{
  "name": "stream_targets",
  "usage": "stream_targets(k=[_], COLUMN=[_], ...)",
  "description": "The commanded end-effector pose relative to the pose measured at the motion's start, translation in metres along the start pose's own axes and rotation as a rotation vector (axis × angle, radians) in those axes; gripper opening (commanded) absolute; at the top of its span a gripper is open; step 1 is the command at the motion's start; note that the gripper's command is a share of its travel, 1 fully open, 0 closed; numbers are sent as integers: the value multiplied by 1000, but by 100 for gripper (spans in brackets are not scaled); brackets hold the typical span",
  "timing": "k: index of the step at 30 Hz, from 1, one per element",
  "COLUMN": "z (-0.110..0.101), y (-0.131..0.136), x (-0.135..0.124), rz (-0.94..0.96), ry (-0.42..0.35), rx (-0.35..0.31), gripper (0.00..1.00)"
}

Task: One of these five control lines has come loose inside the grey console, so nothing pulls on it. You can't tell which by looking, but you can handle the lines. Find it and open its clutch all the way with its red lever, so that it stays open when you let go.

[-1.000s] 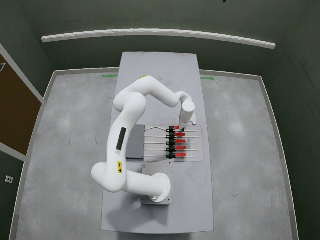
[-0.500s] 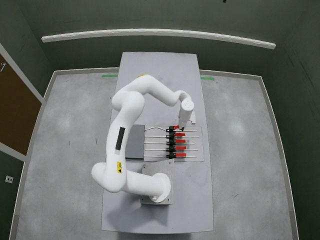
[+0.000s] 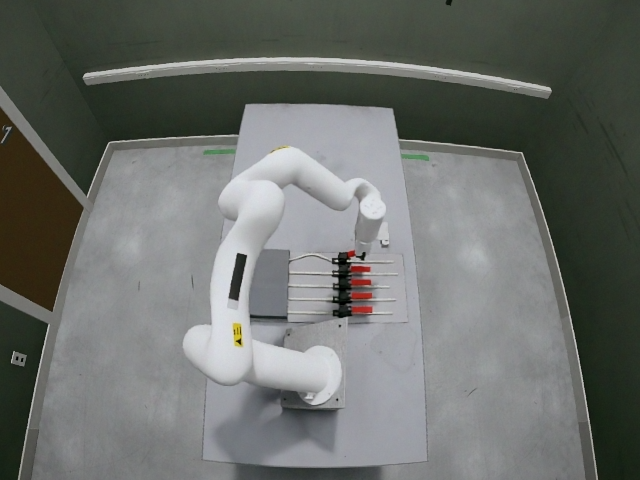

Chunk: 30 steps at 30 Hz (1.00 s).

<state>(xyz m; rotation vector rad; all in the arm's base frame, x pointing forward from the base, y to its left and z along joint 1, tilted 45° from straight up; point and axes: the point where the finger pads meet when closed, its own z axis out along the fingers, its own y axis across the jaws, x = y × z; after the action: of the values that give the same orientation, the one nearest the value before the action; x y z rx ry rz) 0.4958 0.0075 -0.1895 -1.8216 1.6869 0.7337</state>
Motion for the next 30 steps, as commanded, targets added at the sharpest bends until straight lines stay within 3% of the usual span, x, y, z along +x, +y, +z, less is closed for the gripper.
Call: stream_targets(k=[1,30], z=[-2,-19], y=[0,0], x=[-1,-28], rz=[0,0], ry=[0,0], rx=[1,1], gripper=[0,0])
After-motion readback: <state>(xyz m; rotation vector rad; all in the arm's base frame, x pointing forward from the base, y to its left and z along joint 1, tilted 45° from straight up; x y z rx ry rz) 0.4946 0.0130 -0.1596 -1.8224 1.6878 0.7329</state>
